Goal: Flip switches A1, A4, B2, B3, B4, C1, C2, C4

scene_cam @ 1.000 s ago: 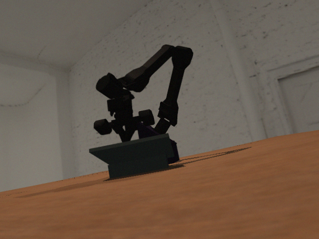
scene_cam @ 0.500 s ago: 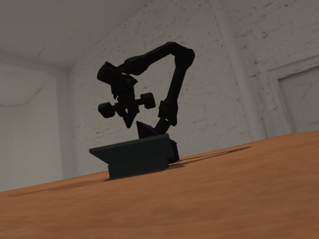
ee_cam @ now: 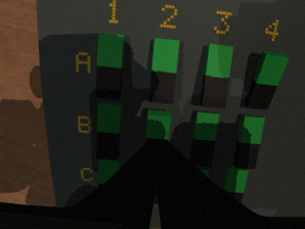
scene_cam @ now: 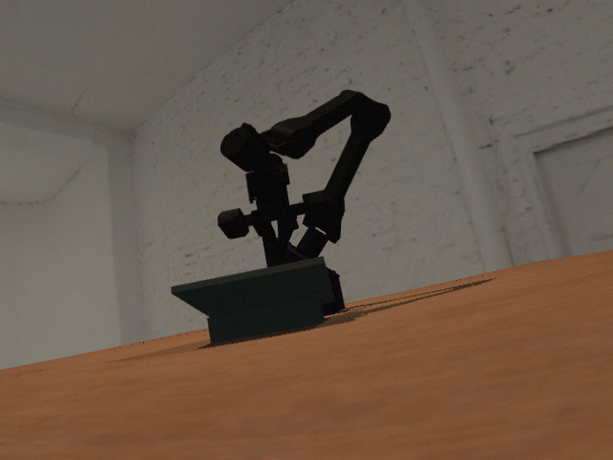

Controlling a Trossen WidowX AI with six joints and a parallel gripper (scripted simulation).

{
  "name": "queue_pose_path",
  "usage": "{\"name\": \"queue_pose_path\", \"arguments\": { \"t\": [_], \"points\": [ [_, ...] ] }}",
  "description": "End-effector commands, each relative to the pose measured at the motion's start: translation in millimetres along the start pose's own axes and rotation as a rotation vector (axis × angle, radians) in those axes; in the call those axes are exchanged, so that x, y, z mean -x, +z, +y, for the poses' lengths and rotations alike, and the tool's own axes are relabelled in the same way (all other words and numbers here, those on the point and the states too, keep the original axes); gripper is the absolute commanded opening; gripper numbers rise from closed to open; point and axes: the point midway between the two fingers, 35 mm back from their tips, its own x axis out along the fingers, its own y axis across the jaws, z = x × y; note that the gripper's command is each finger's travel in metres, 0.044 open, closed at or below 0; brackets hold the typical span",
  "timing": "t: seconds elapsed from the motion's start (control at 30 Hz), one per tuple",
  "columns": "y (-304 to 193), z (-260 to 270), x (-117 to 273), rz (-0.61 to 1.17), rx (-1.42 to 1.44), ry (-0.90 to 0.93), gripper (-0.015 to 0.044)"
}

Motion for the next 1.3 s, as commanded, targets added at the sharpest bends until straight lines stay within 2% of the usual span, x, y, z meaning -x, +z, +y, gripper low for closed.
{"name": "queue_pose_path", "arguments": {
  "t": [0.0,0.8,1.27],
  "points": [
    [-3,-1,-6,0.01,-0.014,0.0,0.0],
    [-3,-1,-30,0.01,-0.014,0.001,0.0],
    [-3,-1,-30,0.01,-0.014,0.001,0.0]
  ]
}}
